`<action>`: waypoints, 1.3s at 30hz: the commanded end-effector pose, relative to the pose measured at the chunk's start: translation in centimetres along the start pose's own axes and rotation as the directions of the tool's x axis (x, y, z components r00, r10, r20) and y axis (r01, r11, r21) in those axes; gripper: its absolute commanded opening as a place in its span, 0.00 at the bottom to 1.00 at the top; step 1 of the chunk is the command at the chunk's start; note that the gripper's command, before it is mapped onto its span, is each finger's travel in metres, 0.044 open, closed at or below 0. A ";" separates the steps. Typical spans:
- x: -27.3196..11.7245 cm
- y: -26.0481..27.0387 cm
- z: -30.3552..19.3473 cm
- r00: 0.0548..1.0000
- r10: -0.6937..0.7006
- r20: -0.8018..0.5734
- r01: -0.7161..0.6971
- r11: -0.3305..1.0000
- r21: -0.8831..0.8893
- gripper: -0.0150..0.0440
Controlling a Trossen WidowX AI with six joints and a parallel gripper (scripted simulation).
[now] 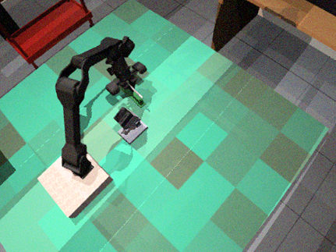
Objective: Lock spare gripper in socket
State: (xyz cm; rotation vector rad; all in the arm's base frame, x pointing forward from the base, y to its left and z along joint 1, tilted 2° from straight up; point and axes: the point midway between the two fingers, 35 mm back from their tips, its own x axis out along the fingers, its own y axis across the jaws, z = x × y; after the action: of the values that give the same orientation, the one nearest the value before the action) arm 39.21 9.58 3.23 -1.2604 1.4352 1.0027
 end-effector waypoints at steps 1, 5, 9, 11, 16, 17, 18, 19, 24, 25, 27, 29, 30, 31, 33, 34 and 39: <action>-1.7 0.0 -0.5 1.000 -0.006 -0.002 0.006 1.000 -0.004 0.25; -2.3 0.0 -0.7 1.000 -0.006 -0.002 0.006 1.000 -0.004 0.25; -1.5 0.0 -0.4 1.000 -0.002 0.001 0.002 1.000 0.001 0.25; -1.5 0.0 -0.4 1.000 -0.002 0.001 0.002 1.000 0.001 0.25; -1.5 0.1 -0.4 1.000 -0.013 0.004 0.013 0.999 -0.042 0.25; -1.6 0.1 -0.4 1.000 -0.008 0.004 0.008 1.000 -0.015 0.27; -1.6 0.2 -0.4 1.000 -0.008 0.004 0.008 1.000 -0.015 0.25; -1.7 0.4 -0.4 1.000 -0.008 0.004 0.008 1.000 -0.016 0.25; -2.1 1.7 -0.5 1.000 -0.008 0.004 0.008 1.000 -0.021 0.25; -2.2 2.0 -0.5 1.000 -0.008 0.004 0.008 1.000 -0.021 0.25; -2.4 2.5 -0.6 1.000 -0.008 0.004 0.008 1.000 -0.023 0.25; -2.5 3.1 -0.6 1.000 -0.008 0.004 0.008 1.000 -0.025 0.25; -2.6 3.3 -0.7 1.000 -0.008 0.004 0.008 1.000 -0.026 0.25; -2.7 3.6 -0.7 1.000 -0.008 0.004 0.008 1.000 -0.027 0.25; -2.8 4.1 -0.8 1.000 -0.008 0.004 0.008 1.000 -0.029 0.25; -2.8 4.4 -0.8 1.000 -0.008 0.004 0.008 1.000 -0.029 0.25; -3.1 5.8 -1.0 1.000 -0.008 0.004 0.008 0.999 -0.034 0.25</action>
State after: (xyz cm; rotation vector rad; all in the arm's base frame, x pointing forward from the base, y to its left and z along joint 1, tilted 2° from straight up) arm 34.45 9.98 6.30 -1.2912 1.4141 1.0253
